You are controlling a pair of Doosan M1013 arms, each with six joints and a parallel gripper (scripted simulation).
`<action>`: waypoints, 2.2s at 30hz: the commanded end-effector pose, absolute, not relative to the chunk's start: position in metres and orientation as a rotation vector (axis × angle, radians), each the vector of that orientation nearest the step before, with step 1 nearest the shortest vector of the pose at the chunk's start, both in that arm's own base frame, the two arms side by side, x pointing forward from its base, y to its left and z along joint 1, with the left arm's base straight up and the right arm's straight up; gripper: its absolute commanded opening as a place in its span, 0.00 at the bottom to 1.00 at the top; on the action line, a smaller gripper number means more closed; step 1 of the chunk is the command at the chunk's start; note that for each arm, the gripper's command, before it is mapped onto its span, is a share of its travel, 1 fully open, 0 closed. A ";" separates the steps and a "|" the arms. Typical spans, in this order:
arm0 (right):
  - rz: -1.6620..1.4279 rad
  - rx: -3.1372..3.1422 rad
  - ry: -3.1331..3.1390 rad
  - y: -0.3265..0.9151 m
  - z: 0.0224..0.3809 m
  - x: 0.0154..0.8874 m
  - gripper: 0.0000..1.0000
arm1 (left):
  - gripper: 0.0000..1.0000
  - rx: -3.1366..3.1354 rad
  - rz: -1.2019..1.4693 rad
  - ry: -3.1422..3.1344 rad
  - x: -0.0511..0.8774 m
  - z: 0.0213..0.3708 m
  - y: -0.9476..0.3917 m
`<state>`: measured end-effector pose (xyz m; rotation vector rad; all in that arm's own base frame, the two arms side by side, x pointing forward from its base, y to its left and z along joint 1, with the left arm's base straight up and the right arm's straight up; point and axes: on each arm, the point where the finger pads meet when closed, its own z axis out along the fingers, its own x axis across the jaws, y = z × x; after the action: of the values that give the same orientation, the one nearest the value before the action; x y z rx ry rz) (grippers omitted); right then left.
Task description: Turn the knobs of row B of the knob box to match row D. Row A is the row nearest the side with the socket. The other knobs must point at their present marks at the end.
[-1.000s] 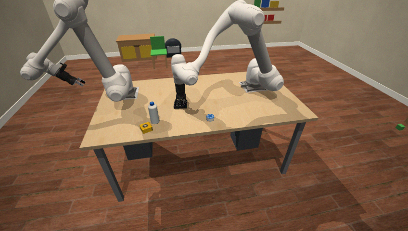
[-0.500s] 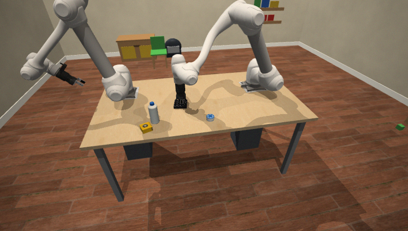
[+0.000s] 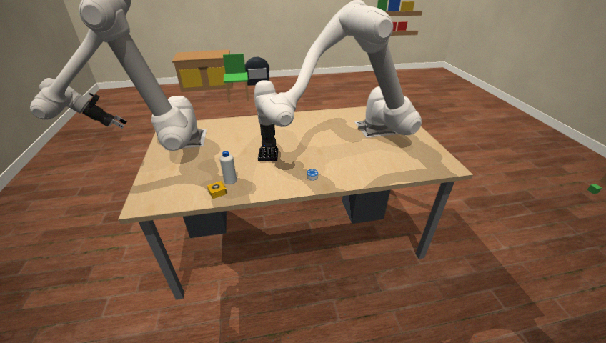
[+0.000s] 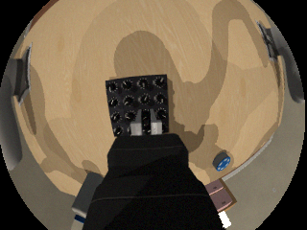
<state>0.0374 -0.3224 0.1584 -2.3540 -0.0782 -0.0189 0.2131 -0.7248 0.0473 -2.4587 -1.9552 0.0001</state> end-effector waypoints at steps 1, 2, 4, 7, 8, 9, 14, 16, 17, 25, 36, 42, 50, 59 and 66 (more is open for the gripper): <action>-0.019 -2.355 -0.078 -0.323 0.159 0.037 1.00 | 0.30 -2.454 0.001 -1.963 0.213 0.048 -0.725; -0.019 -2.355 -0.078 -0.323 0.159 0.037 1.00 | 0.30 -2.451 0.001 -1.967 0.213 0.048 -0.725; -0.019 -2.355 -0.078 -0.323 0.159 0.037 1.00 | 0.30 -2.444 0.001 -1.977 0.213 0.048 -0.725; -0.019 -2.355 -0.078 -0.323 0.159 0.037 1.00 | 0.30 -2.428 0.001 -1.996 0.213 0.048 -0.725; -0.019 -2.355 -0.078 -0.323 0.159 0.037 1.00 | 0.30 -2.421 0.001 -2.005 0.213 0.048 -0.725; -0.019 -2.355 -0.078 -0.323 0.159 0.037 1.00 | 0.30 -2.414 0.001 -2.013 0.213 0.048 -0.725; -0.019 -2.355 -0.078 -0.323 0.159 0.037 1.00 | 0.30 -2.387 0.001 -2.045 0.213 0.048 -0.725; -0.019 -2.355 -0.078 -0.323 0.159 0.037 1.00 | 0.30 -2.365 0.001 -2.070 0.213 0.048 -0.725; -0.019 -2.355 -0.078 -0.323 0.159 0.037 1.00 | 0.30 -2.353 0.001 -2.084 0.213 0.048 -0.725; -0.019 -2.355 -0.078 -0.323 0.159 0.037 1.00 | 0.30 -2.224 0.001 -2.221 0.213 0.048 -0.725; -0.019 -2.355 -0.078 -0.323 0.159 0.037 1.00 | 0.30 -2.009 0.001 -2.417 0.213 0.048 -0.725; -0.019 -2.355 -0.078 -0.323 0.159 0.037 1.00 | 0.30 -1.828 0.001 -2.557 0.213 0.048 -0.725; -0.019 -2.355 -0.078 -0.323 0.159 0.037 1.00 | 0.30 -1.621 0.001 -2.693 0.213 0.048 -0.725; -0.019 -2.355 -0.078 -0.323 0.159 0.037 1.00 | 0.30 -1.284 0.002 -2.868 0.213 0.048 -0.725; -0.019 -2.355 -0.078 -0.323 0.159 0.037 1.00 | 0.30 -1.095 0.002 -2.946 0.213 0.048 -0.725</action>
<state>0.0374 -0.3224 0.1584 -2.3540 -0.0782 -0.0189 0.2132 -0.7248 0.0473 -1.1856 -2.9070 0.0024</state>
